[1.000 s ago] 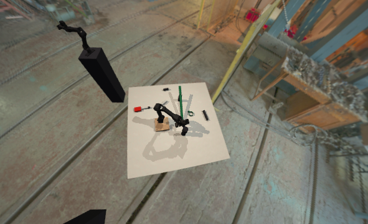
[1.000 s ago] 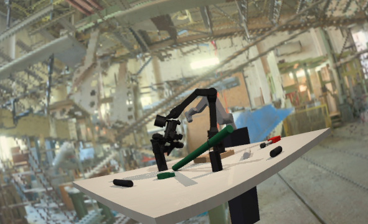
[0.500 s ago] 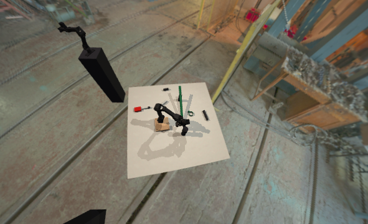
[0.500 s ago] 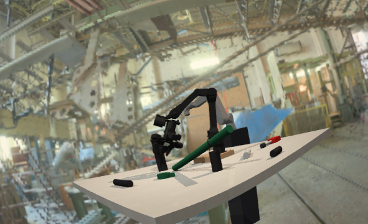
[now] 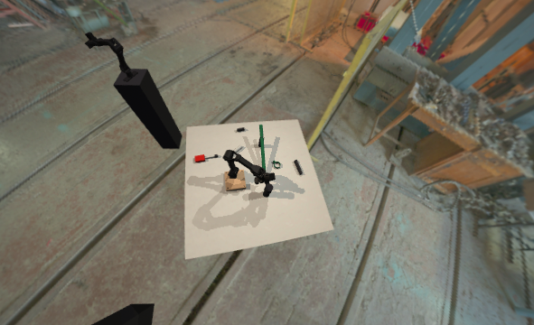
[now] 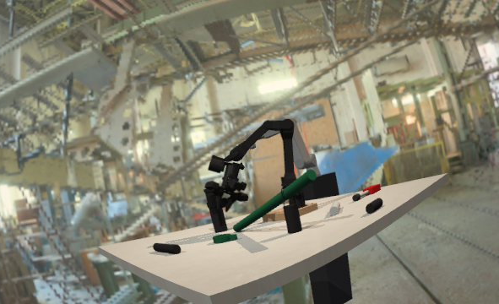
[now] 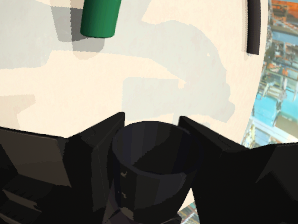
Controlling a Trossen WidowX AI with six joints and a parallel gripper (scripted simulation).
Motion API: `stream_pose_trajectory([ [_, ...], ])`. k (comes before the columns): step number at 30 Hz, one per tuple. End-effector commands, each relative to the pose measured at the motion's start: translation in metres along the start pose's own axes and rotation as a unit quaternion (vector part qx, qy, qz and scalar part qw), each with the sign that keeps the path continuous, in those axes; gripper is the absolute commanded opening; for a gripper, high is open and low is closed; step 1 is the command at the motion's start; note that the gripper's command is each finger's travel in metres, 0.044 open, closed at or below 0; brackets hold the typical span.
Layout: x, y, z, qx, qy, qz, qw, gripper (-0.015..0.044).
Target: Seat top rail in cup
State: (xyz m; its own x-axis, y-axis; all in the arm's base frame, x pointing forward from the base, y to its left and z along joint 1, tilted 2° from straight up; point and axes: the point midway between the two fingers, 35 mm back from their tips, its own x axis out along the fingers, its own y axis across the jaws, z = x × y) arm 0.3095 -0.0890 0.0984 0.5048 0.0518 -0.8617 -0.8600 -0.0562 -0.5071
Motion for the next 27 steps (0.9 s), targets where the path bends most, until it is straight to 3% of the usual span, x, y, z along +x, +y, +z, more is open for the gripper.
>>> stream_pose_trajectory([
  [1, 0.000, 0.000, 0.000, 0.000, 0.000, 0.000, 1.000, 0.0000],
  [7, 0.000, 0.000, 0.000, 0.000, 0.000, 0.000, 1.000, 0.0000],
  [23, -0.012, -0.009, 0.015, 0.003, 0.001, 0.001, 1.000, 0.0420],
  [27, -0.026, -0.017, 0.031, 0.006, 0.003, 0.001, 1.000, 0.0440],
])
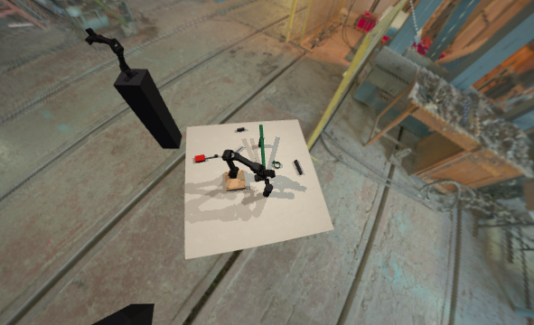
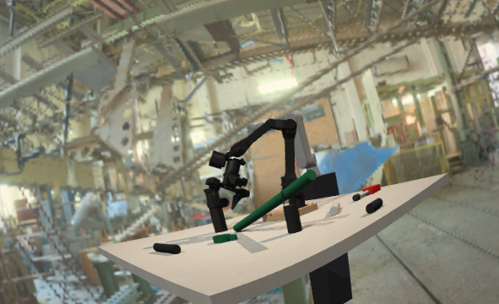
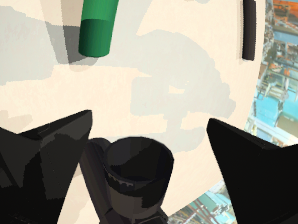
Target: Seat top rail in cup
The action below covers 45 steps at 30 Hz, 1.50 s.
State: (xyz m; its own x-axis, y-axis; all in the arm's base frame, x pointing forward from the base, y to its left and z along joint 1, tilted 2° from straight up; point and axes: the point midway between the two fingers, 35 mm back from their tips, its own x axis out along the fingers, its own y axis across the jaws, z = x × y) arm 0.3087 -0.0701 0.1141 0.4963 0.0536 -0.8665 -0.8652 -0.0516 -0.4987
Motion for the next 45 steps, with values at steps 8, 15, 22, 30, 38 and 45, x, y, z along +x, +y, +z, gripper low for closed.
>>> stream_pose_trajectory([
  [8, -0.018, -0.012, 0.019, 0.006, 0.001, -0.006, 1.000, 0.0440],
  [15, -0.044, -0.030, 0.060, 0.242, -0.015, 0.000, 0.970, 0.0440],
  [22, -0.078, -0.041, 0.104, 0.487, -0.028, 0.013, 0.873, 0.0440],
  [30, -0.106, -0.043, 0.134, 0.645, -0.034, 0.027, 0.763, 0.0440],
  [38, -0.108, -0.043, 0.136, 0.655, -0.035, 0.028, 0.754, 0.0440],
  [45, -0.108, -0.043, 0.136, 0.655, -0.035, 0.028, 0.754, 0.0440],
])
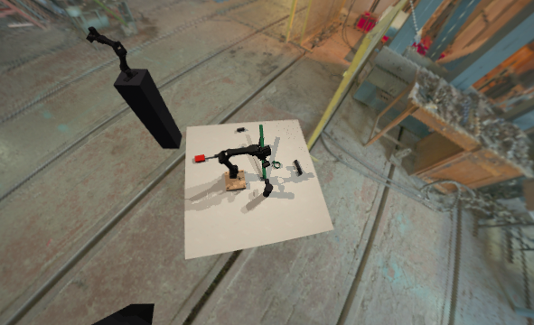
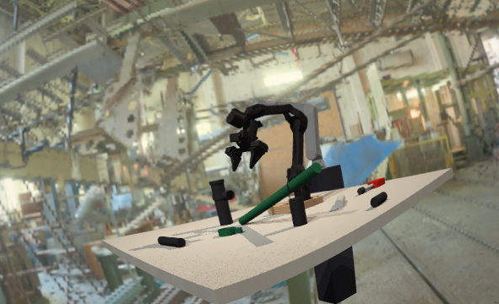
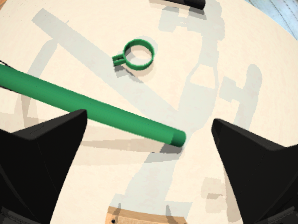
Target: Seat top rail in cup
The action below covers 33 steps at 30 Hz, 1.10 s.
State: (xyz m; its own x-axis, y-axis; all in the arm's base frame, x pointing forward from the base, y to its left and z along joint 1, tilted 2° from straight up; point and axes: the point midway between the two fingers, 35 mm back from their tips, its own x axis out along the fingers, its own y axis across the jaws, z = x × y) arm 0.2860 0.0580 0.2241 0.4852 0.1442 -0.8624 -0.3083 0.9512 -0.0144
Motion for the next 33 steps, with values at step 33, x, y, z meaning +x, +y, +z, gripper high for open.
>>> stream_pose_trajectory([
  [33, 0.078, 0.027, -0.022, 0.768, 0.171, -0.187, 0.589, 0.0440],
])
